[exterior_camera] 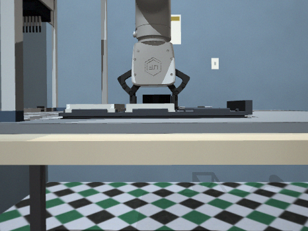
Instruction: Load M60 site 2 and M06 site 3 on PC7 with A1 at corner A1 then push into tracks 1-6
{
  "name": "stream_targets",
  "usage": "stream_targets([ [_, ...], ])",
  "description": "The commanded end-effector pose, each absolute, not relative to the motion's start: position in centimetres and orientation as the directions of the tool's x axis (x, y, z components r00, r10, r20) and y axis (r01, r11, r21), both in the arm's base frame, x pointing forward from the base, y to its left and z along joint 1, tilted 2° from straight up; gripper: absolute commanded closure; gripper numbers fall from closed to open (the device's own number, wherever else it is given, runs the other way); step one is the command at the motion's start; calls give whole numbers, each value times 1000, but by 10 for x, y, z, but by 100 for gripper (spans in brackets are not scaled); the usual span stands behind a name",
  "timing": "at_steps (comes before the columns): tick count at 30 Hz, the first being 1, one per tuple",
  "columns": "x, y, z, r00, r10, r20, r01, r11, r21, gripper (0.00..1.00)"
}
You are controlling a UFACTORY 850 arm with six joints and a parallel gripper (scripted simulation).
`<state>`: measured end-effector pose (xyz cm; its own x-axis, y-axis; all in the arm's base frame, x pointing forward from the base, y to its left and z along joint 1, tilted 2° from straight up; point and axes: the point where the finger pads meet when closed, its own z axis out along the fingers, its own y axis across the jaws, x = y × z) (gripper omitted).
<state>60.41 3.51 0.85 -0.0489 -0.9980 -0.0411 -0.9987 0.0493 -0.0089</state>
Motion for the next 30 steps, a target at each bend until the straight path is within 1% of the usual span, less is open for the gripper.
stream_targets([
  [1, 605, 35, 9, -49, -998, -41, -999, 49, -11, 0],
  [30, 605, 33, 48, -49, -998, -41, -999, 49, -11, 0],
])
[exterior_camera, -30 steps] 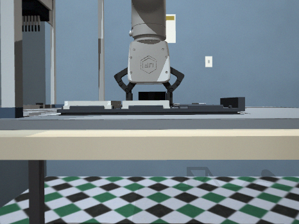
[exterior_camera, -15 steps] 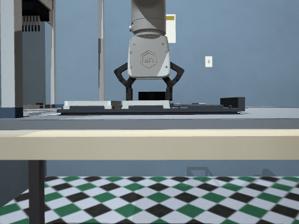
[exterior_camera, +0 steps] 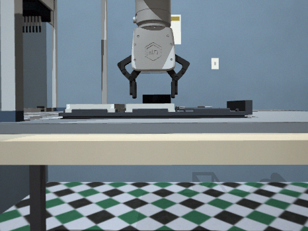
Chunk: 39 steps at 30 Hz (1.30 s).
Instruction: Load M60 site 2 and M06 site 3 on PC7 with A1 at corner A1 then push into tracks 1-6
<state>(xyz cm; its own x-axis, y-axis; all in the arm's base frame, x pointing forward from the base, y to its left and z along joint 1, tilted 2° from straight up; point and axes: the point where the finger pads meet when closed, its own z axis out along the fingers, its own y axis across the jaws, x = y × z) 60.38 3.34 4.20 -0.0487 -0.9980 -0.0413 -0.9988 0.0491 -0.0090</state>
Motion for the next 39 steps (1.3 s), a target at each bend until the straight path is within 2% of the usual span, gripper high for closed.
stream_targets([
  [1, 605, 33, 49, -49, -998, -41, -999, 49, -11, 0],
  [39, 604, 31, 106, -49, -998, -41, -999, 49, -11, 0],
])
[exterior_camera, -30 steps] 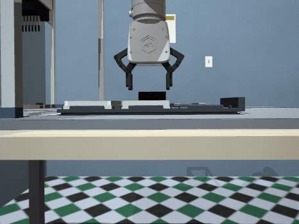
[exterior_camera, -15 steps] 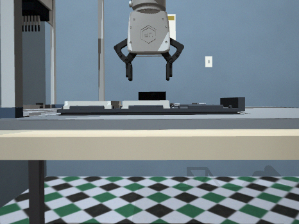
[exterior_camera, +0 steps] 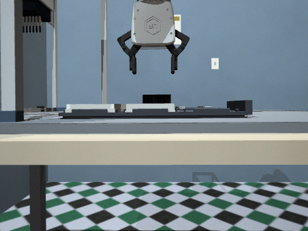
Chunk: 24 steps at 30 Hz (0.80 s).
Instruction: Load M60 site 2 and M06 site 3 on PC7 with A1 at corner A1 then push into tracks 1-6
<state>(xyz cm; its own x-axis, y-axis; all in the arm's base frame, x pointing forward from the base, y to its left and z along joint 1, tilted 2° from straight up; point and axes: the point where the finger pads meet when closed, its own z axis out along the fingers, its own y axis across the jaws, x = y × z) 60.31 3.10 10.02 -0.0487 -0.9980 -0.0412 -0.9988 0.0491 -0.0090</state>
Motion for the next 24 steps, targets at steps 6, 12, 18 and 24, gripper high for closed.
stream_targets([
  [6, 604, 31, 113, -49, -998, -41, -999, 49, -11, 0],
  [12, 604, 30, 122, -49, -998, -41, -999, 49, -11, 0],
  [18, 604, 30, 124, -49, -998, -41, -999, 49, -11, 0],
  [24, 604, 35, 124, -49, -998, -41, -999, 49, -11, 0],
])
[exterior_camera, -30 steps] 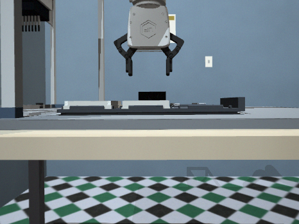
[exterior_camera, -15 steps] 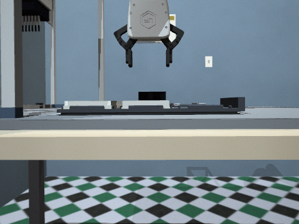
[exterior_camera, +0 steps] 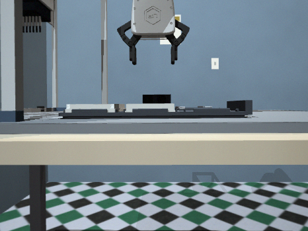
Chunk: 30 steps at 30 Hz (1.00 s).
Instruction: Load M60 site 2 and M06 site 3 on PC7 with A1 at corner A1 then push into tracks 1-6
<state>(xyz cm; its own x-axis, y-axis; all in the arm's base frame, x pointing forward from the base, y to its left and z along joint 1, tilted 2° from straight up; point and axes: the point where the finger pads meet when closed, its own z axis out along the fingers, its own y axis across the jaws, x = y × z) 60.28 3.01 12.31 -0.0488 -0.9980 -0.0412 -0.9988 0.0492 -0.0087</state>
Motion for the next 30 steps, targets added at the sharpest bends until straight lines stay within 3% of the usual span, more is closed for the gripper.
stream_targets([
  [1, 604, 40, 125, -49, -998, -41, -999, 49, -11, 0],
  [30, 610, 165, 130, -49, -998, -42, -999, 49, -11, 0],
])
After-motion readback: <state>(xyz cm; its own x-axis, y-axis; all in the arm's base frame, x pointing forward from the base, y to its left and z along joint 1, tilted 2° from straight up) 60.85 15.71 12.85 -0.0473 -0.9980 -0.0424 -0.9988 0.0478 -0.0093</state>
